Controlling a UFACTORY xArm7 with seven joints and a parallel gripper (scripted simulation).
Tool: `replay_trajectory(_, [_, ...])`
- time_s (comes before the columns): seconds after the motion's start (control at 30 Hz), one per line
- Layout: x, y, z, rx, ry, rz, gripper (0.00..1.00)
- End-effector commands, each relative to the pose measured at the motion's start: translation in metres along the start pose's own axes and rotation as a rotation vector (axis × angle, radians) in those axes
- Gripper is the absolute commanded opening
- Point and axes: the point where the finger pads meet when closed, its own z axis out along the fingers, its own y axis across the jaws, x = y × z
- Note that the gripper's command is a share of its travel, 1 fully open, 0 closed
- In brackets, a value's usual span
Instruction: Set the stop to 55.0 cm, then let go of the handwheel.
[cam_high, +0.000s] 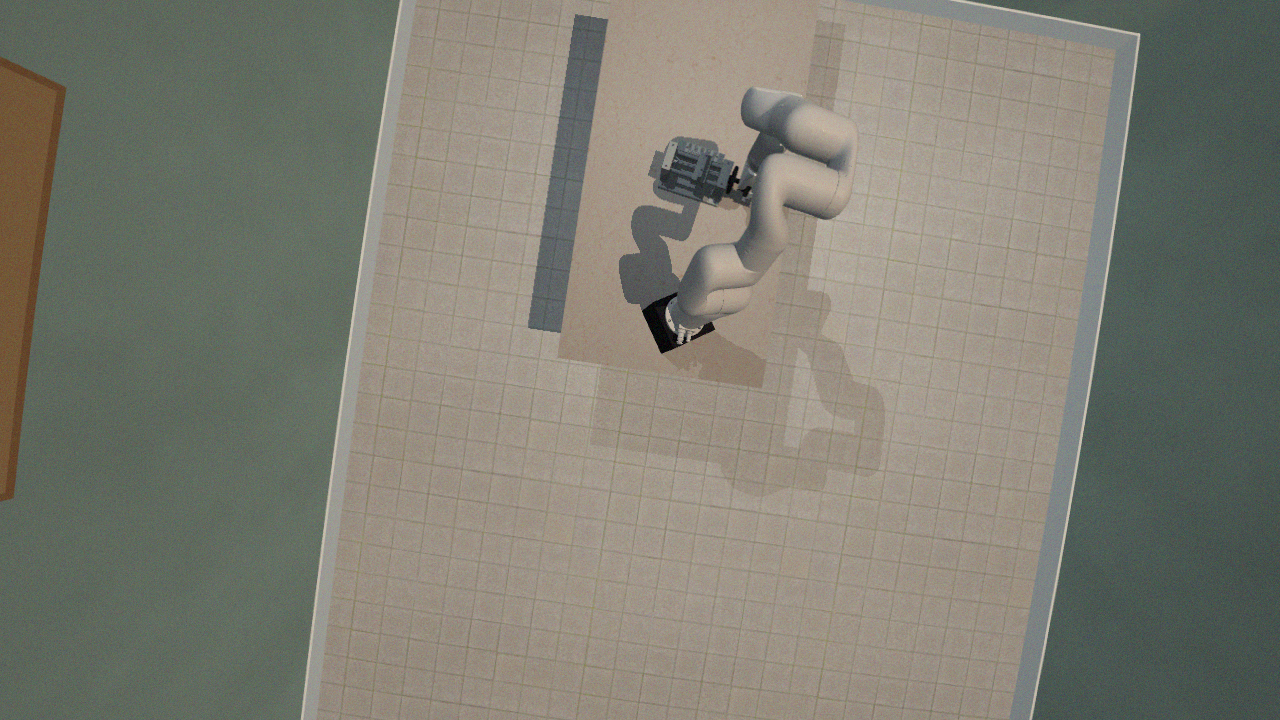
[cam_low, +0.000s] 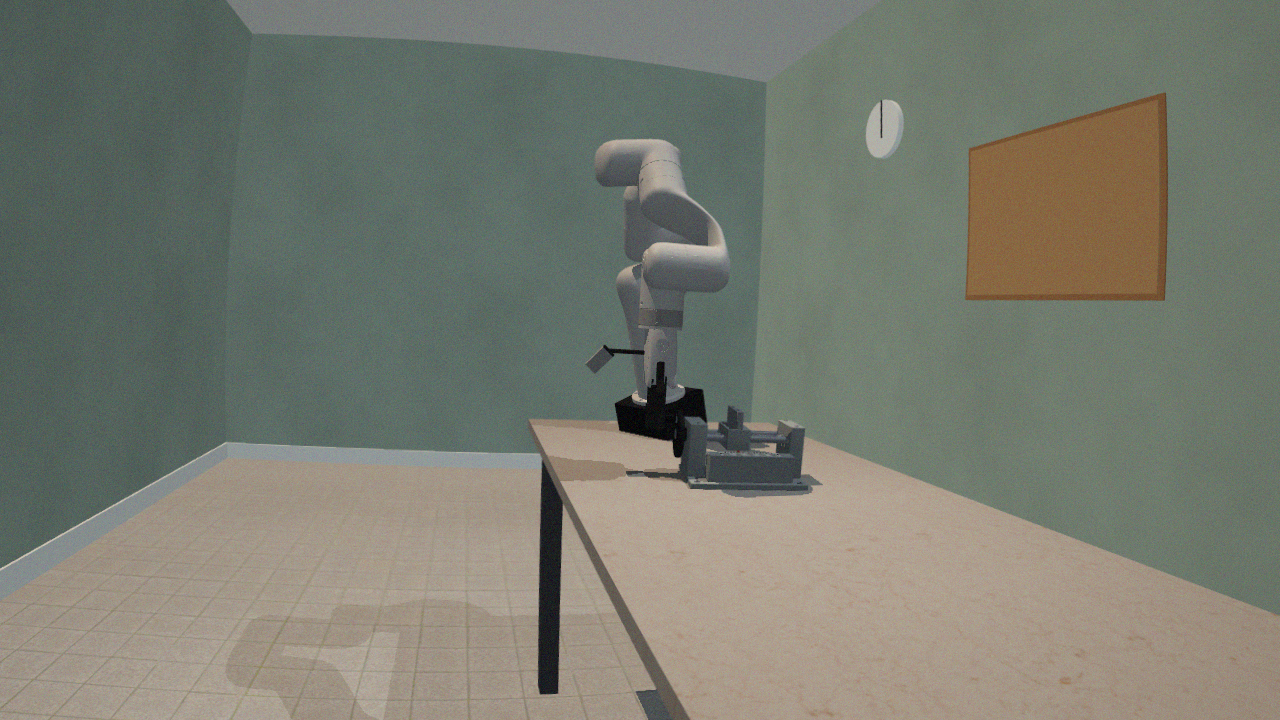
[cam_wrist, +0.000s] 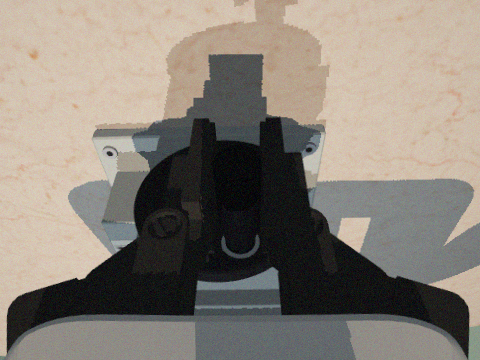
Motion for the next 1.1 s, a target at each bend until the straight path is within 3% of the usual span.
replay_trajectory(0.0, [0.000, -0.006, -0.001, 0.009, -0.001, 0.000, 0.06])
replay_trajectory(0.57, [0.000, -0.029, 0.007, 0.009, -0.001, 0.000, 0.06])
replay_trajectory(1.07, [0.000, -0.032, 0.042, 0.009, -0.001, 0.000, 0.06])
